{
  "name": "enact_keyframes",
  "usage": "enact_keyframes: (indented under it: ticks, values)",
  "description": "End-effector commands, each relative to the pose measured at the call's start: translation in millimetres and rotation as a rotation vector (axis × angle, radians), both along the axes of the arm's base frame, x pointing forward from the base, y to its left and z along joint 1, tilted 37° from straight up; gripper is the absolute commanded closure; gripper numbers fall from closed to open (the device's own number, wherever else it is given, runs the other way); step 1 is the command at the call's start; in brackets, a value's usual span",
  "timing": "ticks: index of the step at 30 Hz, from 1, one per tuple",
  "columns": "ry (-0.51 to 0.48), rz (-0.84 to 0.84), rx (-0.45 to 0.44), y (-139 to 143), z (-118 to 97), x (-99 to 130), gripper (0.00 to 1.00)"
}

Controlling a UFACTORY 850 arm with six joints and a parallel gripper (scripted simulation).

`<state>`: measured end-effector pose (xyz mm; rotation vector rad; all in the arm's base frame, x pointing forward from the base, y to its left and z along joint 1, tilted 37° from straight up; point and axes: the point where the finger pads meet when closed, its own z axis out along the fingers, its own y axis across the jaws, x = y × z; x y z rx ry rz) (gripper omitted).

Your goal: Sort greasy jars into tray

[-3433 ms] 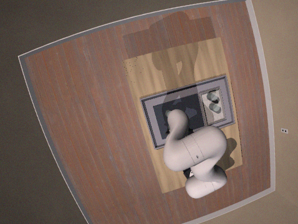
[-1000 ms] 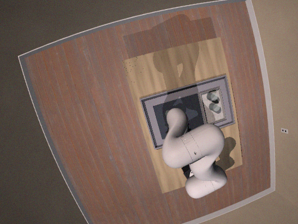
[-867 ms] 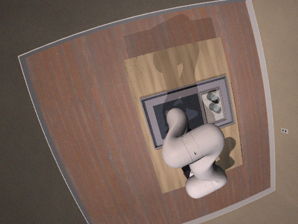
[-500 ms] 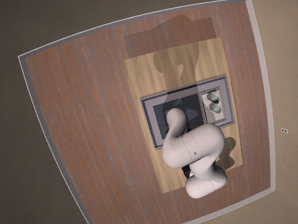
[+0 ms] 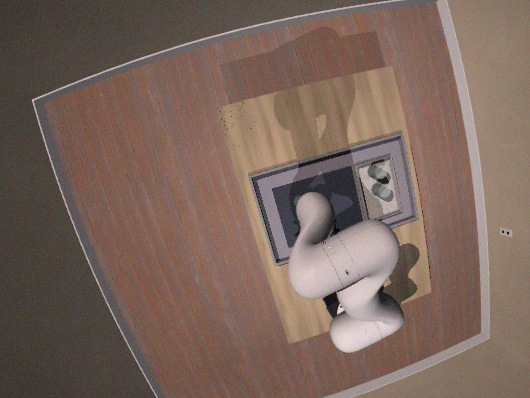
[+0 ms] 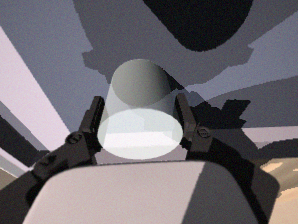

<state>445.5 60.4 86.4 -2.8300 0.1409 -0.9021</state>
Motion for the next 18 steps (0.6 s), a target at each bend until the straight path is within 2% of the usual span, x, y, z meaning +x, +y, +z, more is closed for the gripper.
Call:
enact_keyframes:
  ticks: [1,3,4,18]
  values:
    - [0.0,0.0,0.0,0.0,0.2,0.0,0.22]
    - [0.0,0.0,0.0,0.0,0.2,0.0,0.22]
    - [0.0,0.0,0.0,0.0,0.2,0.0,0.25]
    - [0.0,0.0,0.0,0.0,0.2,0.0,0.25]
